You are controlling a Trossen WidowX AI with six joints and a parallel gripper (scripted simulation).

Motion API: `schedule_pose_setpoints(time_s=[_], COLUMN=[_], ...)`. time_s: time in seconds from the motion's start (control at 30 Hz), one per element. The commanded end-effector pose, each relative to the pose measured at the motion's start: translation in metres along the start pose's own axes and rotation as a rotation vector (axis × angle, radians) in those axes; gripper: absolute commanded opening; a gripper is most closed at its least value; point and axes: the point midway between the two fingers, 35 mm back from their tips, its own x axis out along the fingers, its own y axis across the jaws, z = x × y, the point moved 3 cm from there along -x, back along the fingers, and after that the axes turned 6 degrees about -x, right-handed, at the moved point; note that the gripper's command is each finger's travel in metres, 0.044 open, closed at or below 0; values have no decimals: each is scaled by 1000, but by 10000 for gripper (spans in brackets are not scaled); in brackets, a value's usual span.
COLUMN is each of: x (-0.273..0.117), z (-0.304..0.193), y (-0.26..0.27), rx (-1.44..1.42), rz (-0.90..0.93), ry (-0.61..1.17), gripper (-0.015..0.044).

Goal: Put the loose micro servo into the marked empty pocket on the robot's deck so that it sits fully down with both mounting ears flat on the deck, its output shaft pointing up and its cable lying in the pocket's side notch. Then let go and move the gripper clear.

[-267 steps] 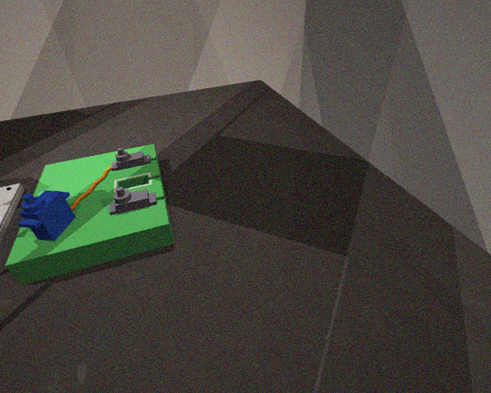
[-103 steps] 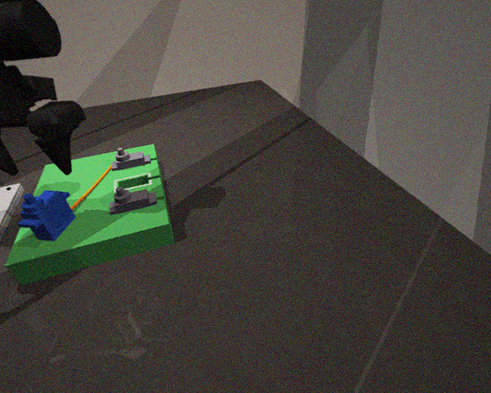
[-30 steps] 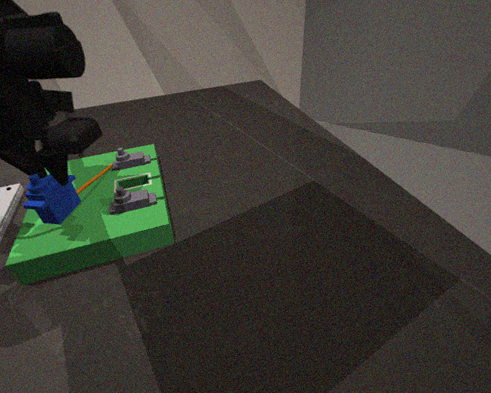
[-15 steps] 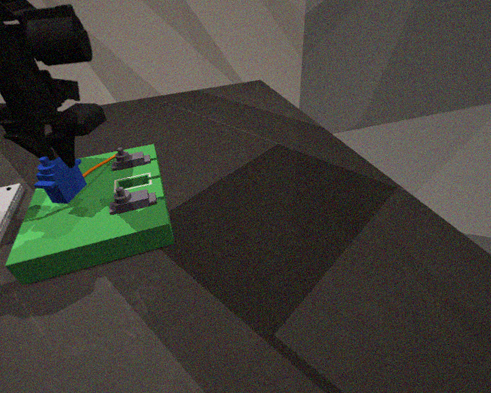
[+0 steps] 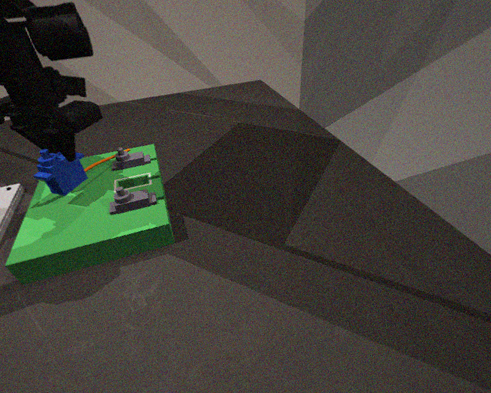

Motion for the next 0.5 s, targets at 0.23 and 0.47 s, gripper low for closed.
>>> schedule_pose_setpoints(time_s=[0.23, 0.47], x=[0, 0], z=[0, 0], y=[1, 1], rx=[349, 589], rz=[3, 3], ry=[1, 1], gripper=[0, 0])
